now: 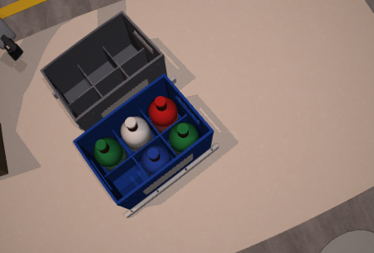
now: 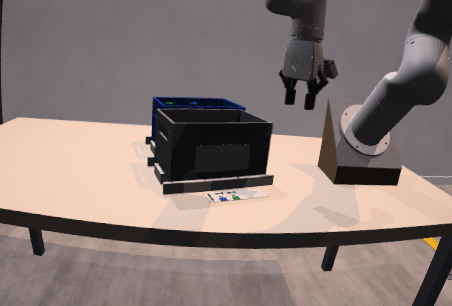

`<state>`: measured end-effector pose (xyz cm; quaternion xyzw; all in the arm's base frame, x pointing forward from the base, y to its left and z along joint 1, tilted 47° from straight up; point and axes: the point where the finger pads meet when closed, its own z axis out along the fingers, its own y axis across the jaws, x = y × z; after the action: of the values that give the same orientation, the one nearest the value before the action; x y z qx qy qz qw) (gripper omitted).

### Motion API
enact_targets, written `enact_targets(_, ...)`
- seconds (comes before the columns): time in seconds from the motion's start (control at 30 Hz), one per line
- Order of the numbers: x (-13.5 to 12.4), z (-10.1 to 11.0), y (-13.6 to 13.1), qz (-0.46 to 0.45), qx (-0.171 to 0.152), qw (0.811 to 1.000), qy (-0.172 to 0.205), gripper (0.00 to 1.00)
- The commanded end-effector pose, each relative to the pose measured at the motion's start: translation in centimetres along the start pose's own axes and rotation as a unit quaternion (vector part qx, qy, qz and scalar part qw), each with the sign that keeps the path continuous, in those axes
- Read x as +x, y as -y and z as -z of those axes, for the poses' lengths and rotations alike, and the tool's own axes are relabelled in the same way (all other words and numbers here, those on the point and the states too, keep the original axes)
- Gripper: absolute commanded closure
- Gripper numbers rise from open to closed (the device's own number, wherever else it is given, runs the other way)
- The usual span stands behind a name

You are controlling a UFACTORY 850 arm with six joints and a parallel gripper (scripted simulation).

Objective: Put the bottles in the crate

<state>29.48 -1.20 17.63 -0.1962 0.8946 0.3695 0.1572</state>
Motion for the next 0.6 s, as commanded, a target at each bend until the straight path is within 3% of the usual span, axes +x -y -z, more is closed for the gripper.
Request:
enact_targets(0.0, -0.04, 0.04, 0.04, -0.072, 0.000, 0.997, -0.004, 0.35)
enact_targets(0.13, -0.04, 0.04, 0.04, -0.134, 0.001, 0.991, -0.004, 0.35)
enact_targets(0.57, -0.04, 0.05, 0.04, -0.133, 0.001, 0.991, -0.004, 0.35)
